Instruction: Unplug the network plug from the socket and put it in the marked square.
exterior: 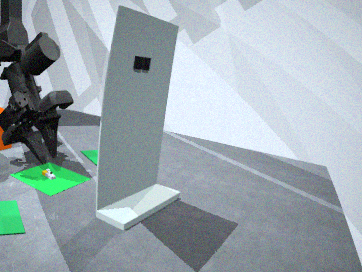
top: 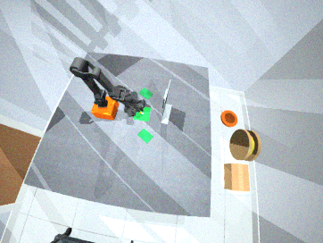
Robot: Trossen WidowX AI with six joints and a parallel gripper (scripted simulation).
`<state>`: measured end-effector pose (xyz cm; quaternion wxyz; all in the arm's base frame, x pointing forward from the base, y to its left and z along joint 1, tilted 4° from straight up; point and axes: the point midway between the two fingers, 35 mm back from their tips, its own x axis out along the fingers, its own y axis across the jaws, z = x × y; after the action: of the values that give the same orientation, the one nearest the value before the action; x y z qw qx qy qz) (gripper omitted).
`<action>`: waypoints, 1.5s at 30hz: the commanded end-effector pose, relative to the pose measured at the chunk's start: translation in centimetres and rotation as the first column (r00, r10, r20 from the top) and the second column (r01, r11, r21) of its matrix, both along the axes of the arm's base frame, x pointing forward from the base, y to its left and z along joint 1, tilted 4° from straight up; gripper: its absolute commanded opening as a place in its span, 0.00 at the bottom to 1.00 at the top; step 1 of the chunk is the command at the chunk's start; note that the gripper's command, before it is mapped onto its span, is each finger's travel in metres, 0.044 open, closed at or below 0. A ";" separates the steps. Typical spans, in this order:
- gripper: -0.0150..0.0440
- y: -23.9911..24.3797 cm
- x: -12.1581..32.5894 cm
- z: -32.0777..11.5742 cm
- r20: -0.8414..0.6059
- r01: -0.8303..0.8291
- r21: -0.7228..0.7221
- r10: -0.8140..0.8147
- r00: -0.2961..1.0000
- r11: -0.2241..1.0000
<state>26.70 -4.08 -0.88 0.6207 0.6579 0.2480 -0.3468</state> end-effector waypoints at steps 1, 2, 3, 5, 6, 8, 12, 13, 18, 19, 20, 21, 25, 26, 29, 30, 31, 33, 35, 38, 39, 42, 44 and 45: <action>0.52 0.0 -0.2 0.2 0.001 0.003 0.000 -0.003 1.000 1.000; 0.52 0.0 -0.2 0.3 0.001 0.003 0.000 -0.003 1.000 1.000; 0.52 0.0 -0.3 0.3 0.001 0.003 0.000 -0.003 1.000 1.000; 0.52 0.0 -0.3 0.4 0.001 0.003 0.000 -0.003 1.000 1.000; 0.52 0.0 -0.4 0.4 0.001 0.003 0.000 -0.003 1.000 1.000; 0.52 0.0 -0.4 0.5 0.001 0.003 0.000 -0.003 1.000 1.000; 0.52 0.0 -0.6 0.7 0.001 0.004 0.000 -0.004 1.000 1.000; 0.52 0.0 -0.5 0.7 0.001 0.004 0.000 -0.004 1.000 1.000; 0.52 0.0 -0.5 1.2 0.001 0.004 0.000 -0.004 1.000 1.000; 0.52 0.0 -0.4 1.3 0.001 0.004 0.000 -0.004 1.000 1.000; 0.52 0.0 -0.4 1.4 0.001 0.004 0.000 -0.004 1.000 1.000; 0.52 0.0 -0.4 1.5 0.001 0.004 0.000 -0.004 1.000 1.000; 0.52 0.0 -0.4 1.8 0.001 0.004 0.000 -0.004 1.000 1.000; 0.52 0.0 -0.3 1.9 0.001 0.004 0.000 -0.004 1.000 1.000; 0.52 0.0 -0.3 2.2 0.001 0.004 0.000 -0.004 1.000 1.000; 0.52 0.0 -0.3 2.3 0.001 0.004 0.000 -0.004 1.000 1.000; 0.52 0.0 -0.3 2.4 0.001 0.004 0.000 -0.004 1.000 1.000; 0.52 0.0 -0.3 2.6 0.001 0.004 0.000 -0.004 1.000 1.000; 0.52 0.0 -0.3 2.8 0.001 0.004 0.000 -0.004 1.000 1.000; 0.52 0.0 -0.3 3.2 0.002 0.004 0.000 -0.004 1.000 1.000; 0.52 0.0 -0.3 3.3 0.002 0.004 0.000 -0.004 1.000 1.000; 0.52 0.0 -0.3 3.6 0.002 0.004 0.000 -0.004 1.000 1.000; 0.52 0.0 -0.3 3.8 0.002 0.004 0.000 -0.004 1.000 1.000; 0.52 0.0 -0.3 3.9 0.002 0.004 0.000 -0.004 1.000 1.000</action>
<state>26.24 -3.98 2.43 0.6199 0.6570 0.2505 -0.3484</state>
